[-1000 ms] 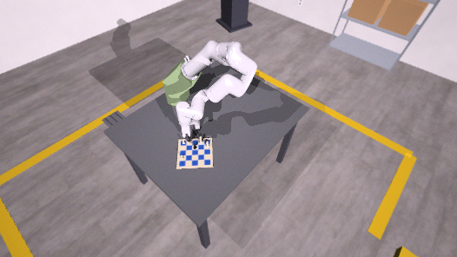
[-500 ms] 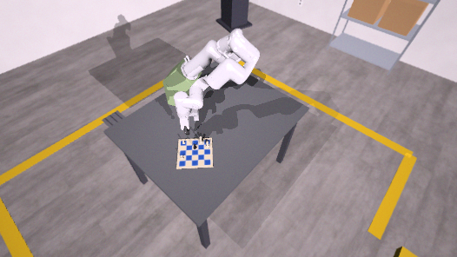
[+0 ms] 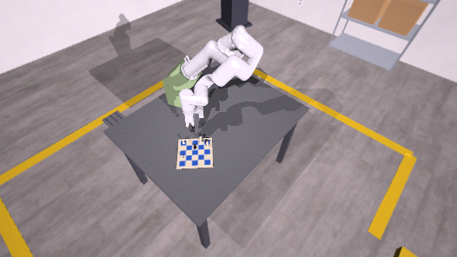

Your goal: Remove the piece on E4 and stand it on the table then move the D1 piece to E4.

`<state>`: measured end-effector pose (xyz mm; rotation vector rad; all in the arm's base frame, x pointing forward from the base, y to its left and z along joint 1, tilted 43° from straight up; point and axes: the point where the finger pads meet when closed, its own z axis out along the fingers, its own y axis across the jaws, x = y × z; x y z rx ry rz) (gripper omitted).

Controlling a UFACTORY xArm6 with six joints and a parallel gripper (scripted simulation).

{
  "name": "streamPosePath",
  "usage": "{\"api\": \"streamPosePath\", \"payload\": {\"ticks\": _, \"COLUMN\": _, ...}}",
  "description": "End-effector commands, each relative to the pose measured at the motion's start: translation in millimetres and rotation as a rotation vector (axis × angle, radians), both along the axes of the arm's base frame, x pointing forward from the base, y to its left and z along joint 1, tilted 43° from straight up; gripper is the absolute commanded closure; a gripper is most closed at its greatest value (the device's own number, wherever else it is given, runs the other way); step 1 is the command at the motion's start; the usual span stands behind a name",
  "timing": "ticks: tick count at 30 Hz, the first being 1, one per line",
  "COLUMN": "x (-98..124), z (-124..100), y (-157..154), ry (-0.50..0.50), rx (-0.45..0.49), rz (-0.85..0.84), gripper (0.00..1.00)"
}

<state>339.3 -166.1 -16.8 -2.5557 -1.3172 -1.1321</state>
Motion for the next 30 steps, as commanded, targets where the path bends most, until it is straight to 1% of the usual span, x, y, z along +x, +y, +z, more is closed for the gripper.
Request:
{"api": "streamPosePath", "payload": {"ticks": 1, "x": -8, "z": 17, "y": 49, "ry": 0.01, "rx": 0.009, "rz": -0.028, "gripper": 1.0}}
{"api": "streamPosePath", "payload": {"ticks": 4, "x": -10, "z": 18, "y": 56, "ry": 0.012, "rx": 0.011, "rz": -0.031, "gripper": 1.0}}
{"api": "streamPosePath", "payload": {"ticks": 24, "x": -8, "z": 15, "y": 57, "ry": 0.012, "rx": 0.01, "rz": -0.032, "gripper": 1.0}}
{"api": "streamPosePath", "payload": {"ticks": 30, "x": 2, "z": 3, "y": 63, "ry": 0.012, "rx": 0.009, "rz": -0.032, "gripper": 1.0}}
